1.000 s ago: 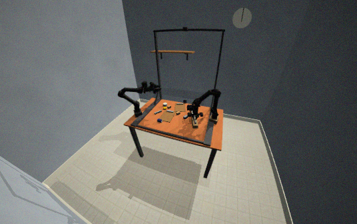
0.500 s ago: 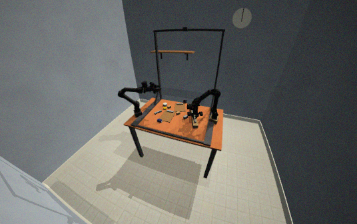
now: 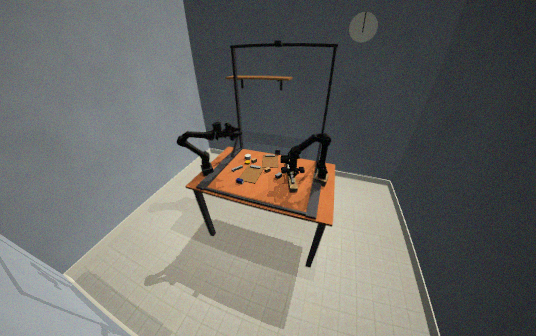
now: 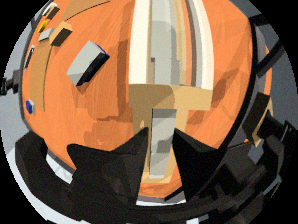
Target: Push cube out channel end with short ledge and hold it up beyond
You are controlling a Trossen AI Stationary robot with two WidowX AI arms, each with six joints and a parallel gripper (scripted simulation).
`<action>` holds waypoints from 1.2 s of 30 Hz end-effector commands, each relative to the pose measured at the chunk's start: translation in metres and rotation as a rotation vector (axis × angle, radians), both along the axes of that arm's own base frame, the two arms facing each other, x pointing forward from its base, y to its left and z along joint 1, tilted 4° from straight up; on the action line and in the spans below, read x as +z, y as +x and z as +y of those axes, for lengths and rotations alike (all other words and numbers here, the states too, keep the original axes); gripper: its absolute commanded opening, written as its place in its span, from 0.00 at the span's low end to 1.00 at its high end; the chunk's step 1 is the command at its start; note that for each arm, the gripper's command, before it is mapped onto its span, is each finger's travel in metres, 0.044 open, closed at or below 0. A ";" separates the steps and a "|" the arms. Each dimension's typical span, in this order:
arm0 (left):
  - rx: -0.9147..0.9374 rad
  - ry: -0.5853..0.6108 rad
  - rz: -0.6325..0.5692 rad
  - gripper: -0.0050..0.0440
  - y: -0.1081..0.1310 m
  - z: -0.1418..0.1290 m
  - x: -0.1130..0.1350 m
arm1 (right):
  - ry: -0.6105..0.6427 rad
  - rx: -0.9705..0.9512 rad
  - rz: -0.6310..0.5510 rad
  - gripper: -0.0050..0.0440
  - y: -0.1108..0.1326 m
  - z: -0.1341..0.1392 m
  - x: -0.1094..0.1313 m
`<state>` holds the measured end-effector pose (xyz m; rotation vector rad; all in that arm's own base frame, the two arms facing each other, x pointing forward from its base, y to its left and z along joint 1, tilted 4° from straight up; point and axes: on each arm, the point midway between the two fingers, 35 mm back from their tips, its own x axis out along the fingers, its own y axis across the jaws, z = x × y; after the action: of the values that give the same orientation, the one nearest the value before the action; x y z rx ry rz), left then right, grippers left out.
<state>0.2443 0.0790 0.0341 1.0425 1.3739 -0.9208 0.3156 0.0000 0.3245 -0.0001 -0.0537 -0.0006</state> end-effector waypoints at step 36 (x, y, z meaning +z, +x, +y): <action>0.004 0.009 -0.029 0.42 0.004 -0.002 0.041 | 0.006 -0.001 -0.017 0.92 -0.002 0.000 0.006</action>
<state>0.2417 0.0767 0.0516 1.0336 1.3845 -0.9336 0.3156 0.0000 0.3245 -0.0001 -0.0537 -0.0006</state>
